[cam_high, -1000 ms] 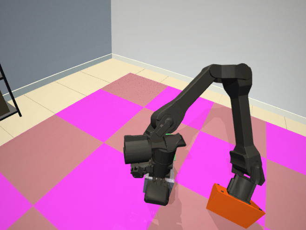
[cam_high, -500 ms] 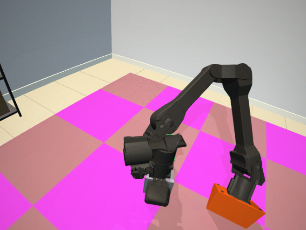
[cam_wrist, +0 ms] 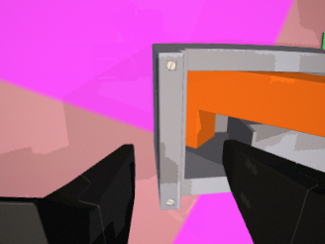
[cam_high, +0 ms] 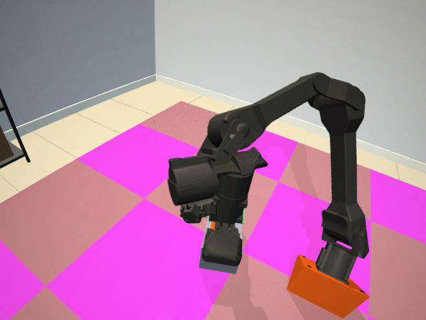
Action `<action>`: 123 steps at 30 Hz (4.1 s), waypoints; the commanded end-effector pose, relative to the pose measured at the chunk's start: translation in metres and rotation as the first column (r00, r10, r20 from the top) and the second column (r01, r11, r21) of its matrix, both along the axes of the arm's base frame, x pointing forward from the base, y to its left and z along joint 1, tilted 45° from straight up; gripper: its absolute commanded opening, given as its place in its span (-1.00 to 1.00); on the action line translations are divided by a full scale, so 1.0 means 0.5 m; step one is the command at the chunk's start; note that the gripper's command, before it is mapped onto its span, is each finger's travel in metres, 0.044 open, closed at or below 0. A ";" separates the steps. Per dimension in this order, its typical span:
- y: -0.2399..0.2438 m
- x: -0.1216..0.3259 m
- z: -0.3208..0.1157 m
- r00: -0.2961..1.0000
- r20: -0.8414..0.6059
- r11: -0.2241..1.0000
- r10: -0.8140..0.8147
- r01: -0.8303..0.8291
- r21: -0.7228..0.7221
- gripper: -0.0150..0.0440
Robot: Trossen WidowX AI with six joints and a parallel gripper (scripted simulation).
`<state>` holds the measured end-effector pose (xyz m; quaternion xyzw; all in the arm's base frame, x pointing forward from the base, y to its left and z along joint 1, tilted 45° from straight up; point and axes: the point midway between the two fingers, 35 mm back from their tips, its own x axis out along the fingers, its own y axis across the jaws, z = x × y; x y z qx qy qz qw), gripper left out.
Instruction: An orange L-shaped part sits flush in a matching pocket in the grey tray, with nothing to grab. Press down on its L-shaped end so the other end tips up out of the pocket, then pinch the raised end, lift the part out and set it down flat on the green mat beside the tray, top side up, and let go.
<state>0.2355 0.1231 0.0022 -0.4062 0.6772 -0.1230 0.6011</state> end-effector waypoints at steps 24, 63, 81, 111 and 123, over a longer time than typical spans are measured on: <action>0.029 -0.002 0.039 1.000 0.010 1.000 0.006 -0.006 0.010 0.12; -0.079 0.075 0.118 -0.003 0.659 0.482 -0.753 0.678 0.554 0.46; -0.126 0.080 0.069 -0.003 0.659 0.483 -0.752 0.678 0.555 0.46; -0.166 0.080 0.029 -0.008 0.656 0.477 -0.754 0.681 0.556 -0.08; -0.166 0.080 0.029 -0.008 0.656 0.477 -0.754 0.681 0.556 -0.49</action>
